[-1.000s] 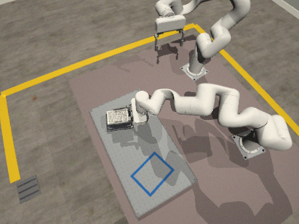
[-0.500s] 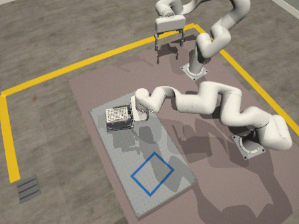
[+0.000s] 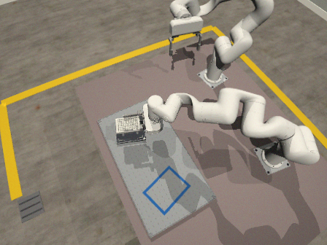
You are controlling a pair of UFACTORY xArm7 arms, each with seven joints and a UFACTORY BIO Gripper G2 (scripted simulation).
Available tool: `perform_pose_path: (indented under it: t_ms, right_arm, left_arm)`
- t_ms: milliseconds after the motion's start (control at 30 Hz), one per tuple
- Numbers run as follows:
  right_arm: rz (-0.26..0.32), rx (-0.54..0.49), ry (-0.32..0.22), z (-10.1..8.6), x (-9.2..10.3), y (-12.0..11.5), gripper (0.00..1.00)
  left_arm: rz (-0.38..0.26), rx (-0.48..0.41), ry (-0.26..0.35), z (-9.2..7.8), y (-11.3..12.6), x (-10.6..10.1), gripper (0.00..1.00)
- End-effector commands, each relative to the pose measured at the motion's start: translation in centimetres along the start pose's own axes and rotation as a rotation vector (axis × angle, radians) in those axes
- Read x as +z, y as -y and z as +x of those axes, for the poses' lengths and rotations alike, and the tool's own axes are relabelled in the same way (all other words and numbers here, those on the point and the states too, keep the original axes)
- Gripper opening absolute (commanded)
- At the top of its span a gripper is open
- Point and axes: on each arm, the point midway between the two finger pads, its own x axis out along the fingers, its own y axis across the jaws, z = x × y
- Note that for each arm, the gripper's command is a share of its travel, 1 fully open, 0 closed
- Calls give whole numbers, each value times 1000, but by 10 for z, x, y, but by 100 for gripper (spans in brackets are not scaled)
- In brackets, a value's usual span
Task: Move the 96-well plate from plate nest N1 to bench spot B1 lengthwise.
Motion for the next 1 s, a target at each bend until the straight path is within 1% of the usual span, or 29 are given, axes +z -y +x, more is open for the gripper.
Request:
perform_pose_path:
  t_ms: [0,33,433,500,733,967]
  right_arm:
    - [0,3,1,-1,0,-1,100]
    - [0,3,1,-1,0,-1,100]
    - [0,3,1,-1,0,-1,100]
    - [0,3,1,-1,0,-1,100]
    - [0,3,1,-1,0,-1,100]
    - [0,3,1,-1,0,-1,100]
  left_arm:
    - [-3,0,6,1,0,5,0]
    - [-3,0,6,1,0,5,0]
    - [-4,400,6,-15,-36,3,0]
    - [-4,400,6,-15,-36,3,0]
    - [-5,634,5,-24,-58,2,0]
    - [-5,636,5,-34,-79,1,0]
